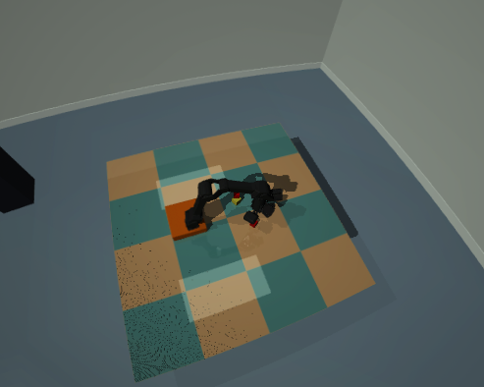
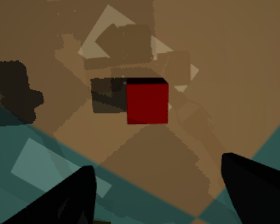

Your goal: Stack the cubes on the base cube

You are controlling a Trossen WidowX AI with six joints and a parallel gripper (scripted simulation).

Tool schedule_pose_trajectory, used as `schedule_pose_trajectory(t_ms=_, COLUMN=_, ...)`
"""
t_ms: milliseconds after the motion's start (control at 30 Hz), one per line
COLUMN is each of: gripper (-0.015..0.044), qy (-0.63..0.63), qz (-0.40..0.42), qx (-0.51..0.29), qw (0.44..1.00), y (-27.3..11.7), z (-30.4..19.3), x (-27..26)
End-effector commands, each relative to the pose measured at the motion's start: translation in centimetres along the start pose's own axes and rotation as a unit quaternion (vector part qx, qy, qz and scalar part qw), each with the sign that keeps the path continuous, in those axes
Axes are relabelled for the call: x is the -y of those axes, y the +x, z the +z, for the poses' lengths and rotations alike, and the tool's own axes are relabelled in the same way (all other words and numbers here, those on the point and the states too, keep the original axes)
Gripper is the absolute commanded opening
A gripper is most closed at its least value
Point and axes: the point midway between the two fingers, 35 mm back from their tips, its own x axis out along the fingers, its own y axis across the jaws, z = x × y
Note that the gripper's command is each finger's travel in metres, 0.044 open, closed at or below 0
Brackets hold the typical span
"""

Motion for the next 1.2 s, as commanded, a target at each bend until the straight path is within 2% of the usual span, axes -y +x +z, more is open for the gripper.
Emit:
schedule_pose_trajectory(t_ms=0, gripper=0.0265, qy=0.035, qz=0.003, qx=0.0, qw=0.999, y=-0.3, z=0.3, x=0.1)
schedule_pose_trajectory(t_ms=200, gripper=0.0265, qy=0.035, qz=0.003, qx=0.0, qw=0.999, y=0.3, z=0.4, x=0.1)
schedule_pose_trajectory(t_ms=433, gripper=0.0265, qy=0.035, qz=0.003, qx=0.0, qw=0.999, y=5.8, z=0.3, x=0.1)
schedule_pose_trajectory(t_ms=1167, gripper=0.0265, qy=0.035, qz=0.002, qx=0.0, qw=0.999, y=8.9, z=0.3, x=0.1)
